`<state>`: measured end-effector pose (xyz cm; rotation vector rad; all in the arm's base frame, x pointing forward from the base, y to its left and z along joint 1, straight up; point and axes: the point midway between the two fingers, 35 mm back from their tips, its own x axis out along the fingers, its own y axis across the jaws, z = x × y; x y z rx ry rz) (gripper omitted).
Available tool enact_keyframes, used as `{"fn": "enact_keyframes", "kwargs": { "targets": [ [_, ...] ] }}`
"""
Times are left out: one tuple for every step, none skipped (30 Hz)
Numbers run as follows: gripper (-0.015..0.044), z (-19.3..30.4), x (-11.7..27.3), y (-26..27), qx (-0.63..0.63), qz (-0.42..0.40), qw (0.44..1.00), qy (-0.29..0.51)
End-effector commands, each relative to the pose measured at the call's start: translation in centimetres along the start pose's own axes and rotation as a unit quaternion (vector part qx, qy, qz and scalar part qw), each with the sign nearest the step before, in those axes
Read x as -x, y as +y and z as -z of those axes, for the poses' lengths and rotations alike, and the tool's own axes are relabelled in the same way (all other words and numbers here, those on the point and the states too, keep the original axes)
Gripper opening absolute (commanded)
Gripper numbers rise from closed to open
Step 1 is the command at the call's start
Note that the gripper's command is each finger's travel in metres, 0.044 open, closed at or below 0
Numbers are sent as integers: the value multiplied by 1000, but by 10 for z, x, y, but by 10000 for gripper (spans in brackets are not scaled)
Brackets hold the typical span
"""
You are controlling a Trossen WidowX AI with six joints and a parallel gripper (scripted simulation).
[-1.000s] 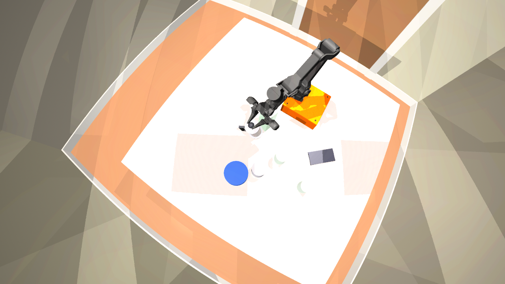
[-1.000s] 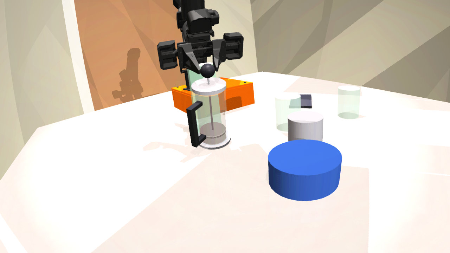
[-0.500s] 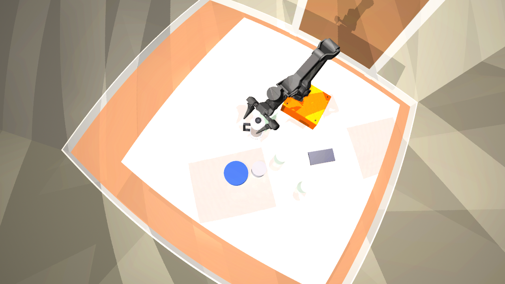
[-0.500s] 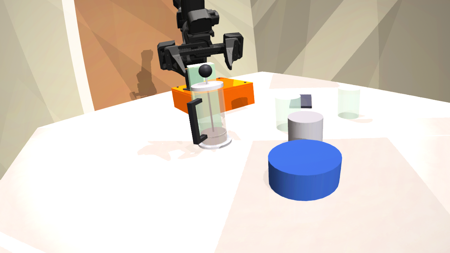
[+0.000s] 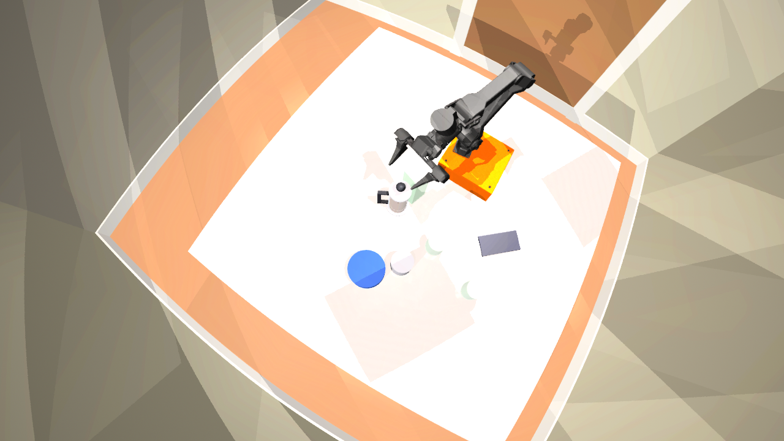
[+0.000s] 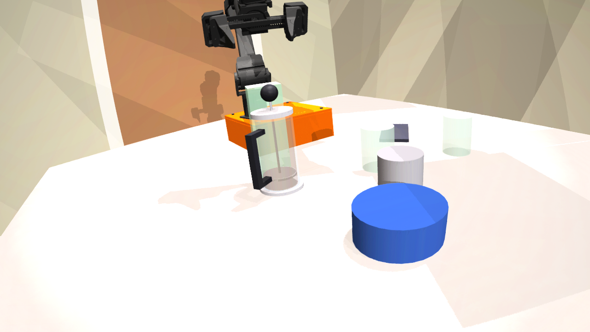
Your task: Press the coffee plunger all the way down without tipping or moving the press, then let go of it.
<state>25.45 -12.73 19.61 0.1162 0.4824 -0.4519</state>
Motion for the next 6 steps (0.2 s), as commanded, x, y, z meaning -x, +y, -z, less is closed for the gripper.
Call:
{"fn": "enact_keyframes", "kwargs": {
  "targets": [
    [440,4,2,1,0,-2,1000,9],
    [440,4,2,1,0,-2,1000,9],
    [440,4,2,1,0,-2,1000,9],
    [440,4,2,1,0,-2,1000,9],
    [440,4,2,1,0,-2,1000,9],
    [440,4,2,1,0,-2,1000,9]
  ]
}}
